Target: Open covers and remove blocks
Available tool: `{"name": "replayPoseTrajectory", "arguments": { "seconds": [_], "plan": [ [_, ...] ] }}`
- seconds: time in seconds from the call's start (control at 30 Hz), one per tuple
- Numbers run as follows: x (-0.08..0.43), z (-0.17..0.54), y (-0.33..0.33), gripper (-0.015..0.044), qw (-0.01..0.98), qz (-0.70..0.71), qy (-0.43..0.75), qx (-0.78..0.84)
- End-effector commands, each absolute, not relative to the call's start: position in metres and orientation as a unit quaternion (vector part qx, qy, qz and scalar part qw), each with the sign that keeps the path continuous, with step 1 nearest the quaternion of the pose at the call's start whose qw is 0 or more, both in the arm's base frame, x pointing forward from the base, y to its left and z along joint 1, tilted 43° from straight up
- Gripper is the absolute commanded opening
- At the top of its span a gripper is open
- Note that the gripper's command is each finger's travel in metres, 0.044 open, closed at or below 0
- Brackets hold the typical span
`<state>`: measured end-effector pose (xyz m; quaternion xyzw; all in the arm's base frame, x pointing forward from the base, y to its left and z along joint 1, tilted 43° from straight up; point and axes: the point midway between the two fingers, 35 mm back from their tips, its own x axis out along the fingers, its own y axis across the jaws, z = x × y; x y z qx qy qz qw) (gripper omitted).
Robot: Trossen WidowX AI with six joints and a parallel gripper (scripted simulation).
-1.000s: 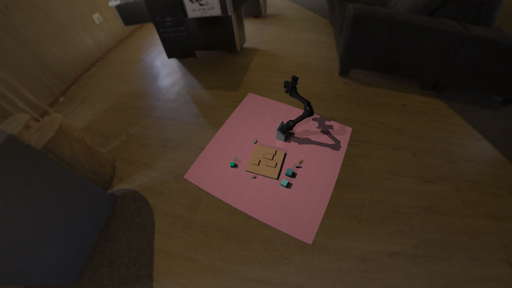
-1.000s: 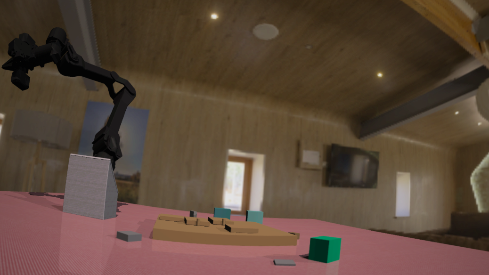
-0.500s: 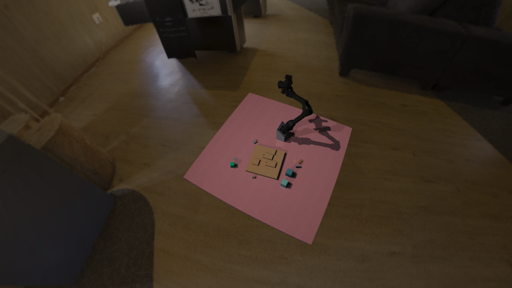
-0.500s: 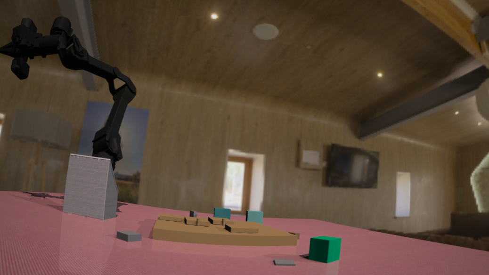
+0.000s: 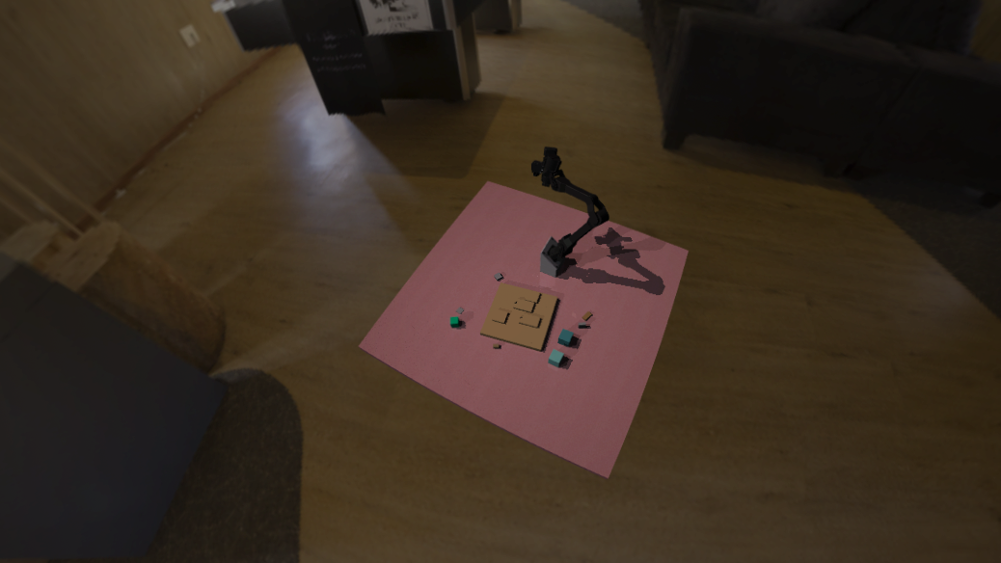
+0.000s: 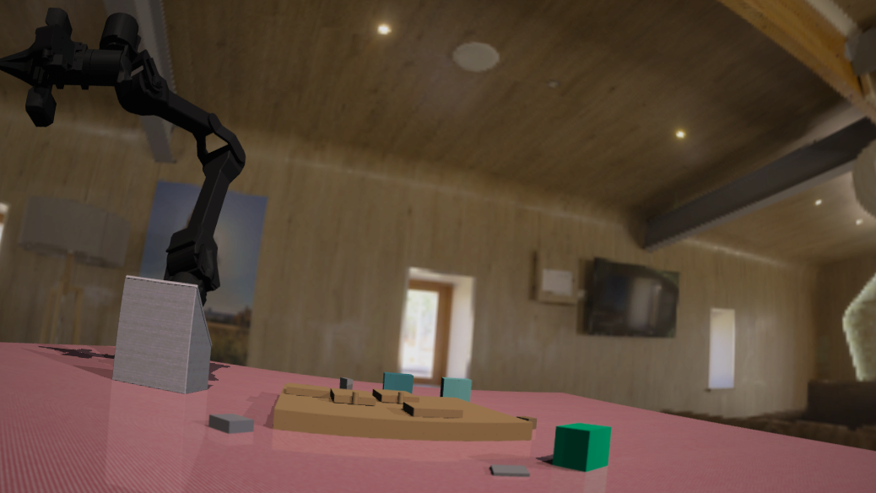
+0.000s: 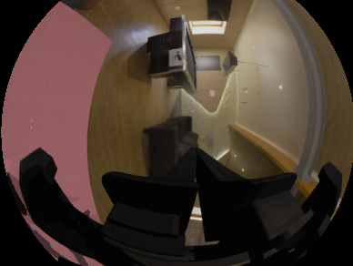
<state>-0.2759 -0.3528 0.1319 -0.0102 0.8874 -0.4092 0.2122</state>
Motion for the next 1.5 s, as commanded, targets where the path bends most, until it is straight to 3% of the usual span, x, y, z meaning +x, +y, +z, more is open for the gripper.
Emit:
{"name": "replayPoseTrajectory", "arguments": {
  "seconds": [0.0, 1.47],
  "plan": [
    [-0.268, 0.127, -0.358, 0.0, 0.222, -0.398, 0.89, -0.017],
    [-0.086, 0.045, -0.438, 0.0, 0.441, -0.281, 0.839, -0.153]
  ]
}}
